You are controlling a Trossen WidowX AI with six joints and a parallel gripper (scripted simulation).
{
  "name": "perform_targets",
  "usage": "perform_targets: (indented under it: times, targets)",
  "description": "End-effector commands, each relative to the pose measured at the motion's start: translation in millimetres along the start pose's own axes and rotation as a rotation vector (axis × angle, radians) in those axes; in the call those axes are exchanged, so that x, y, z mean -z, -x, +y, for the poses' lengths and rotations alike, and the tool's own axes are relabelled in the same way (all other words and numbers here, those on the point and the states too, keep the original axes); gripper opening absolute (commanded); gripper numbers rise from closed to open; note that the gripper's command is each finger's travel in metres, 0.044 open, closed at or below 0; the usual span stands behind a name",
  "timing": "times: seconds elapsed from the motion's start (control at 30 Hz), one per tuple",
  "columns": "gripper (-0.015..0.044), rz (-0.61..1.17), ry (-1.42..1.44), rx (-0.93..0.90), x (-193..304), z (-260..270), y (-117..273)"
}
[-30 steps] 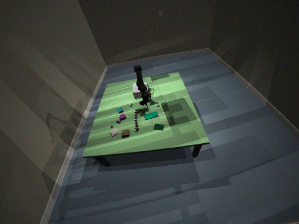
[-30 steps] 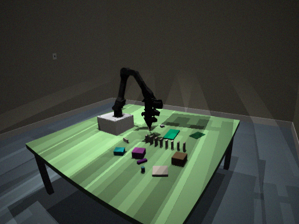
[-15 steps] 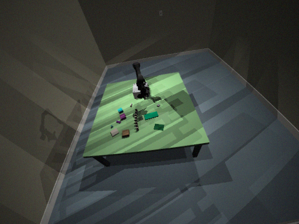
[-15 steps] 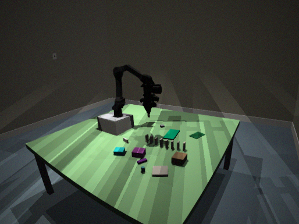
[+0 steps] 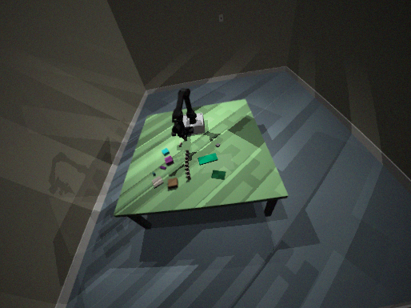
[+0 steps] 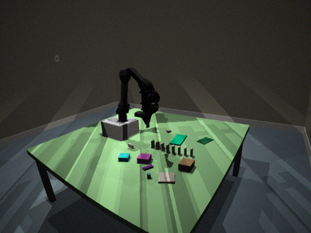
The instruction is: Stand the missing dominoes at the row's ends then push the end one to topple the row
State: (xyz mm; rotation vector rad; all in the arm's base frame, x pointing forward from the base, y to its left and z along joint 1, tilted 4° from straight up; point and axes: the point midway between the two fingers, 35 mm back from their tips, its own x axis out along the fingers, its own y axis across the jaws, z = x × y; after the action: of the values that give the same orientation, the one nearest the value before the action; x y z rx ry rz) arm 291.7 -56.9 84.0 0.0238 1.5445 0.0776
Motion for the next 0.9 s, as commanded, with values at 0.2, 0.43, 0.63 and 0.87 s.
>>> perform_targets:
  times: [0.2, 0.43, 0.63, 0.87]
  targets:
    - [0.0107, -0.003, -0.063, 0.0, -3.0, -7.0, -3.7]
    - [0.0107, -0.004, -0.063, 0.0, -9.3, -8.8, -54.7]
    - [0.0107, -0.003, -0.063, -0.001, -7.4, -8.1, -98.1]
    - [0.0107, -0.003, -0.063, -0.001, -1.6, -6.3, -128.8]
